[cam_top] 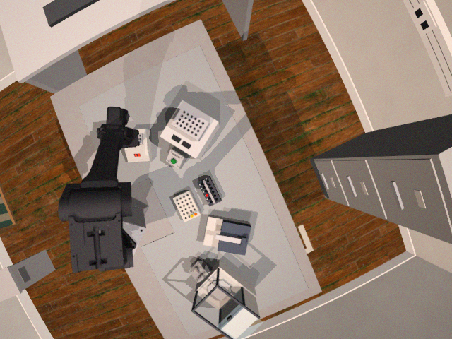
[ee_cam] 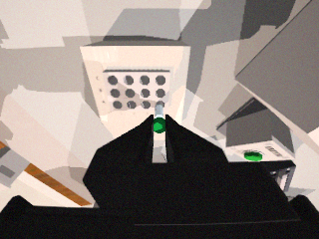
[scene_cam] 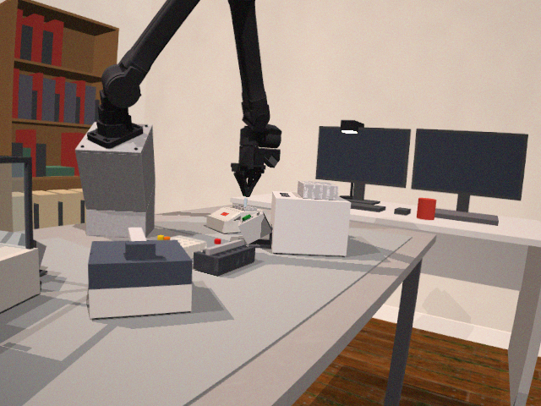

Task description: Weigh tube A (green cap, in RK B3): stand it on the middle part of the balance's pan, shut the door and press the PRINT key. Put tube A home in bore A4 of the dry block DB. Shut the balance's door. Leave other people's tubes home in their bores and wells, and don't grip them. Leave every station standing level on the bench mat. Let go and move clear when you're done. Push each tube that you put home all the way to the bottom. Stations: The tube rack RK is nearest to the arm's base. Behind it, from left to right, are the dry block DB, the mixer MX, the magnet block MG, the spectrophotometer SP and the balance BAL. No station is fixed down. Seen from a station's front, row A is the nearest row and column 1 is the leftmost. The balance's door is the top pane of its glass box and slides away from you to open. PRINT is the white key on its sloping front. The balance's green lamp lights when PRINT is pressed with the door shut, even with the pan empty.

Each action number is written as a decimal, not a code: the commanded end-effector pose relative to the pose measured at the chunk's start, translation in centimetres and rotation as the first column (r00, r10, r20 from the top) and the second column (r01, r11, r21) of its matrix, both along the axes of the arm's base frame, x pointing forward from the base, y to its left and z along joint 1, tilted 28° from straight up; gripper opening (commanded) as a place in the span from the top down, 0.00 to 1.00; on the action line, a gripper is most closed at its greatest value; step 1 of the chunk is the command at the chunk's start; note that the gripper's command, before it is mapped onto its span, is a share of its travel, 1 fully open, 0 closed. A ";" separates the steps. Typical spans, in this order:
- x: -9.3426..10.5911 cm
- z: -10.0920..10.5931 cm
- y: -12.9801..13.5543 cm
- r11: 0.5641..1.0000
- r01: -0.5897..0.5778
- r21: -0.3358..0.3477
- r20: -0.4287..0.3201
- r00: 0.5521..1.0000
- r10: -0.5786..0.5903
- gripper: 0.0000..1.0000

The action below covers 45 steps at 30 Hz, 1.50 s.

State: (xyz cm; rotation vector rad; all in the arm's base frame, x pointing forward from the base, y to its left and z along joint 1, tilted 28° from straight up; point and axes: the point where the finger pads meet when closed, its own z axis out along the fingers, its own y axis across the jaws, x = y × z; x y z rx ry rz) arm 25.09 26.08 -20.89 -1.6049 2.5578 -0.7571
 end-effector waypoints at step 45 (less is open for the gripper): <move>1.1 0.1 -0.9 1.000 0.012 0.002 0.007 1.000 -0.012 0.91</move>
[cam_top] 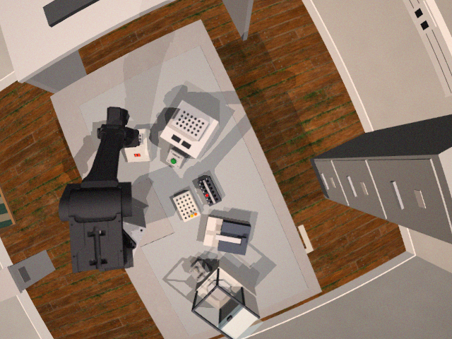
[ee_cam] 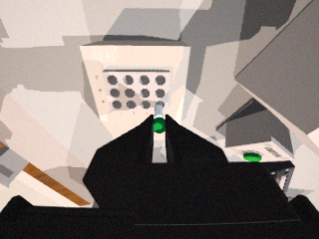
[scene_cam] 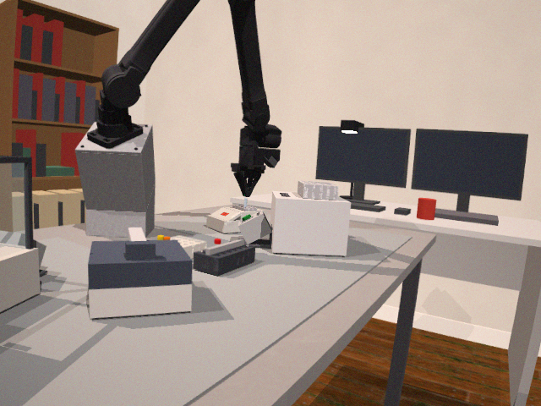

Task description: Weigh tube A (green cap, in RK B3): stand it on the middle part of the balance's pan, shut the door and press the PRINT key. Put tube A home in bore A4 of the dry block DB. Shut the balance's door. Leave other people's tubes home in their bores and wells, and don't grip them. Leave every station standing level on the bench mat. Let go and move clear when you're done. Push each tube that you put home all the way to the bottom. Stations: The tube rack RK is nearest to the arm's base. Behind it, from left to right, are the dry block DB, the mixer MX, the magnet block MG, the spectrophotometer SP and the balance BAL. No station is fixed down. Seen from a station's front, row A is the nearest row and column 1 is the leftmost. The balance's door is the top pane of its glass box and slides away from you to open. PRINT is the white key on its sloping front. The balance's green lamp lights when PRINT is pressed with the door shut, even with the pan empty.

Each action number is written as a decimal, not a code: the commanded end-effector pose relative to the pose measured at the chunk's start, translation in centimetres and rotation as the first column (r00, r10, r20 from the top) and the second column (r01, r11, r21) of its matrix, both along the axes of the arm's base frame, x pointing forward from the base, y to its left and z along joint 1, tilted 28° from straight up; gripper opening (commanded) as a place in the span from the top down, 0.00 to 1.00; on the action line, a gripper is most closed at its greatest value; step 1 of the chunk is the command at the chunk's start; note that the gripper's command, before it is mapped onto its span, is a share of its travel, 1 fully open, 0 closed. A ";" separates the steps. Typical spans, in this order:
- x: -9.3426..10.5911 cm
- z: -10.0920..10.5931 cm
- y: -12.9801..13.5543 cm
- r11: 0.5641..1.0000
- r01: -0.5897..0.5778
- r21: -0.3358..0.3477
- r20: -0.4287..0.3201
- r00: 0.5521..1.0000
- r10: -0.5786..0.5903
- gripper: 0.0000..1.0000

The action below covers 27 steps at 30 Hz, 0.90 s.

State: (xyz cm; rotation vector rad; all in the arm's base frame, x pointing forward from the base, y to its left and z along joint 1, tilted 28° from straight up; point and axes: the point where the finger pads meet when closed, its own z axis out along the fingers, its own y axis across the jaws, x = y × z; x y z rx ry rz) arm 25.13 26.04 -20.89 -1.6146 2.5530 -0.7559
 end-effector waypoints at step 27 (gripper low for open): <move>1.3 0.4 -0.9 1.000 0.018 0.005 0.011 1.000 -0.018 0.91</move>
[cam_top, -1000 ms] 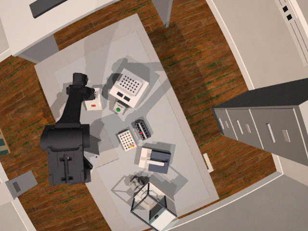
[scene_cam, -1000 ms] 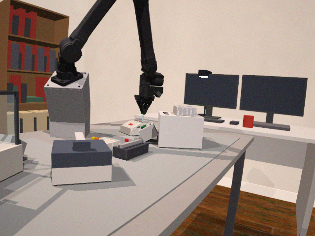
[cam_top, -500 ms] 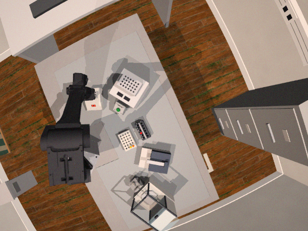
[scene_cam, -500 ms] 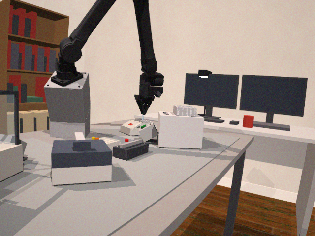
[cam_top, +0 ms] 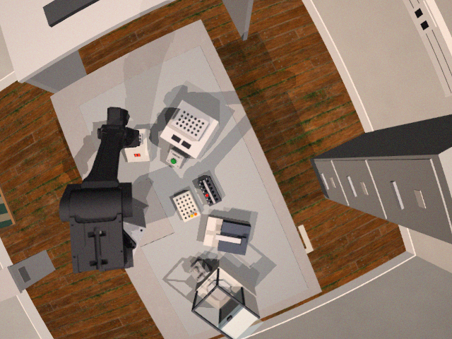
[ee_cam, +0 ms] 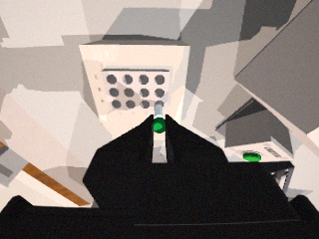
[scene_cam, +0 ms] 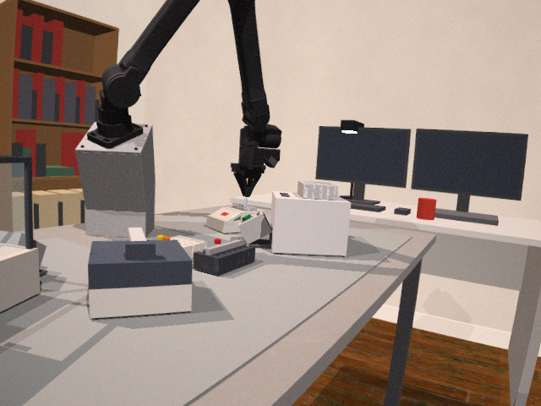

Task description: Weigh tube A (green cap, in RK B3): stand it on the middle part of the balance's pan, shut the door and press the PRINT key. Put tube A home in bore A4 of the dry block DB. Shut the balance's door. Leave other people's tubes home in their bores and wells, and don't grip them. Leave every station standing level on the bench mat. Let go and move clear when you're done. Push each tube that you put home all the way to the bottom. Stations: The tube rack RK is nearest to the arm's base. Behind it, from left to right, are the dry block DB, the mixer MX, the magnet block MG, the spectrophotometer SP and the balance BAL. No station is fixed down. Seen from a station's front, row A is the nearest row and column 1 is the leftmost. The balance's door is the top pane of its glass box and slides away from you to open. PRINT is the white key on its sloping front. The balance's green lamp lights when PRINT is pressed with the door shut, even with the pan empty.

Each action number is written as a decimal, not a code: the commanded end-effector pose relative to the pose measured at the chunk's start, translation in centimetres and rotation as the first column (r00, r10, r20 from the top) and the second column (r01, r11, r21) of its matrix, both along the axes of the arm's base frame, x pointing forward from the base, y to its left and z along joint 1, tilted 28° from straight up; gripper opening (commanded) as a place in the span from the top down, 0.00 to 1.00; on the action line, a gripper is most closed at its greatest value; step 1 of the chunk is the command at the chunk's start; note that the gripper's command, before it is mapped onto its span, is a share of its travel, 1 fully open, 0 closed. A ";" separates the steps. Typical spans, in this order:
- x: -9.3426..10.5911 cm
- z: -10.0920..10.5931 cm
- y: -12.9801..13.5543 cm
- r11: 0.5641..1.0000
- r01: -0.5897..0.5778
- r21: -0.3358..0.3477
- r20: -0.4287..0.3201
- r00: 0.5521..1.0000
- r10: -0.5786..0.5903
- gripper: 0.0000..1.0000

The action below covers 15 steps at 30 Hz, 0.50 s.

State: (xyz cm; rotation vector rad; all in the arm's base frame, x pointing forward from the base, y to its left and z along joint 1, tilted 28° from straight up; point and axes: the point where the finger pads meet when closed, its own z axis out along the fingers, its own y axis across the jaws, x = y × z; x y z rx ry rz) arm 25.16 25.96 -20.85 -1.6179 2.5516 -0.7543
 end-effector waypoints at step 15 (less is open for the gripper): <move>1.4 0.5 -0.8 1.000 0.020 0.007 0.014 1.000 -0.020 0.91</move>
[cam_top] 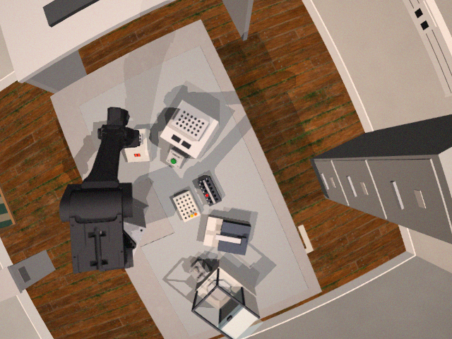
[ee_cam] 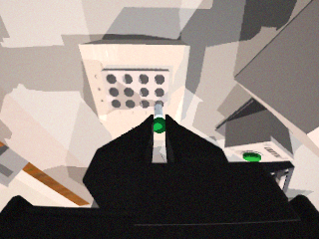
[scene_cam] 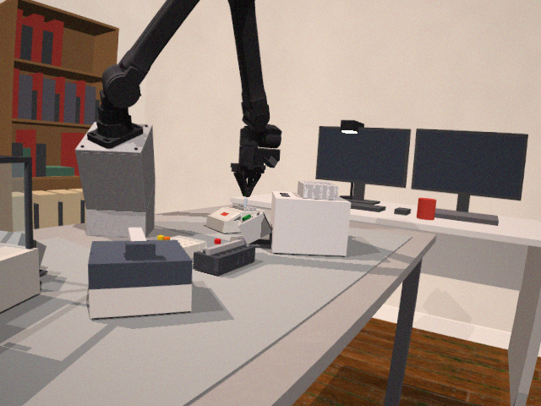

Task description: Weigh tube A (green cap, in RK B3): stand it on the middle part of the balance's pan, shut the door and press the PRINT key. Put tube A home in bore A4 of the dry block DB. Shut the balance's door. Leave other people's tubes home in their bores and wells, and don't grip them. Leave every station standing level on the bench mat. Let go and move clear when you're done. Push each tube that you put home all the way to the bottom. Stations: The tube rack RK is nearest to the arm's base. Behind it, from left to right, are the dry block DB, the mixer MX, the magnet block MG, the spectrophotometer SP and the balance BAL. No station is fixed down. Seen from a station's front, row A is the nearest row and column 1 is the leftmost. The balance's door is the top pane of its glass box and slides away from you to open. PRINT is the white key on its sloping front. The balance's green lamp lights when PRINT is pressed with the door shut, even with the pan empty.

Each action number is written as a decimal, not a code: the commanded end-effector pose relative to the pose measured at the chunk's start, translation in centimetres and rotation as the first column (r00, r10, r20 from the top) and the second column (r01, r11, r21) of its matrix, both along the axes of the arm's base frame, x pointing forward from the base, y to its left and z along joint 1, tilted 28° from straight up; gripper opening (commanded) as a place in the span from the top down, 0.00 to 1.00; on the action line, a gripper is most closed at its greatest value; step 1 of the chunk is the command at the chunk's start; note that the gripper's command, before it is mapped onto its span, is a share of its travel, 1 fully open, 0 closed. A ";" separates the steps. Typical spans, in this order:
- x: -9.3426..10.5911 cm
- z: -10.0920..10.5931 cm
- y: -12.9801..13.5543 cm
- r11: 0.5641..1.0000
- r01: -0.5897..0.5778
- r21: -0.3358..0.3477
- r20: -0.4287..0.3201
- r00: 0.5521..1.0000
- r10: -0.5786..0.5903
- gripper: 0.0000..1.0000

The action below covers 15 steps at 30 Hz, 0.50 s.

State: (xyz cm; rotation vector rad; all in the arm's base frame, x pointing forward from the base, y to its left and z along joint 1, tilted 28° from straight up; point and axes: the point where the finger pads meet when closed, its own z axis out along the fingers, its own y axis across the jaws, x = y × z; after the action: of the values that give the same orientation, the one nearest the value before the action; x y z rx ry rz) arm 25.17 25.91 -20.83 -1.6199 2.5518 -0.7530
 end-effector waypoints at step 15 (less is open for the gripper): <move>1.3 -0.4 -1.1 1.000 0.021 -0.009 0.005 1.000 -0.021 0.91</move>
State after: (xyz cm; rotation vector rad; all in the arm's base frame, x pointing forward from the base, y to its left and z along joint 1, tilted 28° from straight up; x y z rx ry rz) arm 25.40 25.69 -20.88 -1.6100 2.5610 -0.7461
